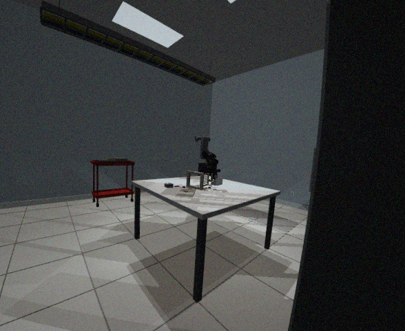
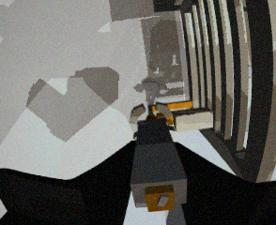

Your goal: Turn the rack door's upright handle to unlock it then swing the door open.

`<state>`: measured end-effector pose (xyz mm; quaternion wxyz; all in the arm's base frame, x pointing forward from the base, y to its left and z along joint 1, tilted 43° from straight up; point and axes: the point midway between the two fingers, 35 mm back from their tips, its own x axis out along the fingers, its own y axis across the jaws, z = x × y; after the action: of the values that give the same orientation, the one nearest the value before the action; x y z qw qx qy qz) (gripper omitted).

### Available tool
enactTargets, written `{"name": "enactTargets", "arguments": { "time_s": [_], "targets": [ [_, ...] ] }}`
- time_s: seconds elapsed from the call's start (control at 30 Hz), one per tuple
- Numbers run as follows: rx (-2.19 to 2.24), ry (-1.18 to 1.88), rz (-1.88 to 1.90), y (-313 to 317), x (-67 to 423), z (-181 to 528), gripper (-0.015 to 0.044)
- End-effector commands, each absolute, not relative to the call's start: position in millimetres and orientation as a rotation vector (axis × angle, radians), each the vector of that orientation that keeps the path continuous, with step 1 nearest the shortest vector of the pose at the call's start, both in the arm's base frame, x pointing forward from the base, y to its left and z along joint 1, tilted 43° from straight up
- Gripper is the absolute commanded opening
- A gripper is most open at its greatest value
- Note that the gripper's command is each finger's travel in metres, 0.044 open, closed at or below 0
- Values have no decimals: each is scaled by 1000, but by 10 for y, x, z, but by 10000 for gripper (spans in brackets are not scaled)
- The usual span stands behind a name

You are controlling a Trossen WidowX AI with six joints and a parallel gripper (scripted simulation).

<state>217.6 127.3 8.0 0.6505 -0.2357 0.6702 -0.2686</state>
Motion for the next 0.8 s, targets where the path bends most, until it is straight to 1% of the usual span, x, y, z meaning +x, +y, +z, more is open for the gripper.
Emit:
{"name": "enactTargets", "arguments": {
  "time_s": [0.0,0.4,0.73,0.77],
  "targets": [
    [-506,1511,-639,1298,2188,49,13],
    [-506,1511,-639,1298,2188,49,13],
    [-506,1511,-639,1298,2188,49,275],
    [-506,1511,-639,1298,2188,49,285]
  ]
}}
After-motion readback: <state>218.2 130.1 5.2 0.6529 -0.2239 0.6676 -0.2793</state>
